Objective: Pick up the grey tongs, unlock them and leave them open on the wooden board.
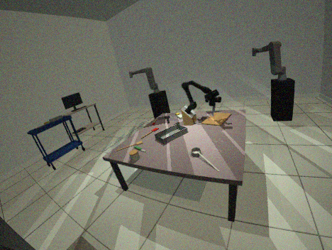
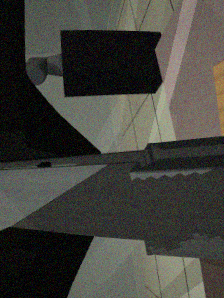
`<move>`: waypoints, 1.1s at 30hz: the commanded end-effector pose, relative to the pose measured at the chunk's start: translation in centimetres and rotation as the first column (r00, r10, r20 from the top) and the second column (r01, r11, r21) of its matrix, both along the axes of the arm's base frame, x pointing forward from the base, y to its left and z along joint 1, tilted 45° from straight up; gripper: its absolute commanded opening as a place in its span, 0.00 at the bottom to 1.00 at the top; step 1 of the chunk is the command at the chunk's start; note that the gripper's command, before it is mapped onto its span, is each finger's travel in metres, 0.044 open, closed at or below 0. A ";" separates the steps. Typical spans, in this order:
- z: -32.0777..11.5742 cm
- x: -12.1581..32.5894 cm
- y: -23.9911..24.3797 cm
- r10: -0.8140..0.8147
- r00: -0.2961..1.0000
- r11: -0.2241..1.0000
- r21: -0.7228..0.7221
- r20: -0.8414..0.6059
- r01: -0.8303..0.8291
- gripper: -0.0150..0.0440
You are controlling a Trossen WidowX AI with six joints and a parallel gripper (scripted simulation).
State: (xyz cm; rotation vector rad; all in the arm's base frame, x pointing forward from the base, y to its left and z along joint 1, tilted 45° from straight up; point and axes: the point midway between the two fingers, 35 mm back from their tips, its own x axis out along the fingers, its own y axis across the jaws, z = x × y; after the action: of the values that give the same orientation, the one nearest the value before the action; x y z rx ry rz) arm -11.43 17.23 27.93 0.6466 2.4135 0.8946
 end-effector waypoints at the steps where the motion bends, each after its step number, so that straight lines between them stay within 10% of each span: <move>1: -0.2 -0.1 0.4 -0.023 1.000 0.999 -0.041 0.012 0.023 0.00; 33: -4.3 -0.9 4.2 -0.286 0.883 0.872 -0.281 0.373 0.401 0.00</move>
State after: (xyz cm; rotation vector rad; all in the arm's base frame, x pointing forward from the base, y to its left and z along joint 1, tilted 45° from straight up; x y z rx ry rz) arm -12.19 21.21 23.62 0.6922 2.0463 0.3846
